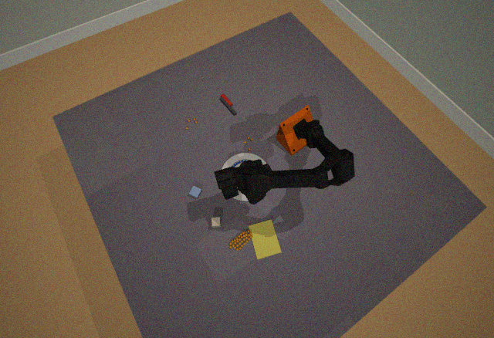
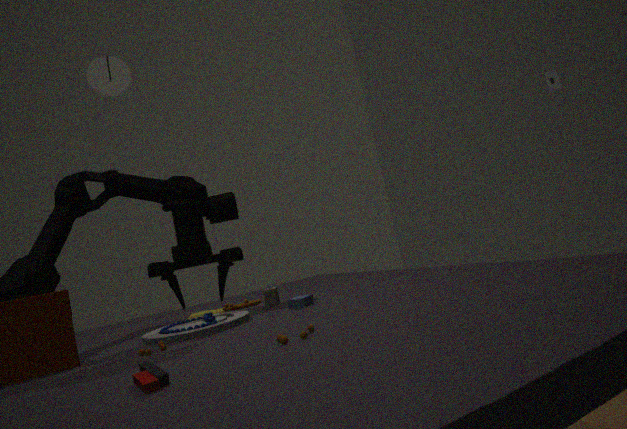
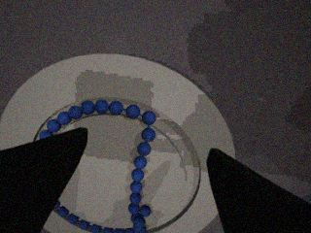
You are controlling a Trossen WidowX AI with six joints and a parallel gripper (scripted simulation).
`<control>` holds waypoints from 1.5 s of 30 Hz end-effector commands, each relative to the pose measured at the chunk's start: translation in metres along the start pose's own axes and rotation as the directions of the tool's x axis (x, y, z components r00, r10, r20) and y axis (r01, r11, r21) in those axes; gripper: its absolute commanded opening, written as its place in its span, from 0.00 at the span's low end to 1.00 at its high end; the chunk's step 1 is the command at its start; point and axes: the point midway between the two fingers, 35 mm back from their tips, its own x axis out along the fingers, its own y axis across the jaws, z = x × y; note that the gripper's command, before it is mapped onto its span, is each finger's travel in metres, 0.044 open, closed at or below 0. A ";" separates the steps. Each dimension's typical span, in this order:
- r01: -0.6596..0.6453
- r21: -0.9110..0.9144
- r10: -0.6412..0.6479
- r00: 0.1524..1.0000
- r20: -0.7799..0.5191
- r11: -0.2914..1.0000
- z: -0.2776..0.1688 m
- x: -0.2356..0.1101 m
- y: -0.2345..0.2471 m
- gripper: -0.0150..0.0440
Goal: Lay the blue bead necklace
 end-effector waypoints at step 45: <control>0.004 -0.021 -0.004 1.000 -0.005 1.000 -0.004 0.023 0.000 0.25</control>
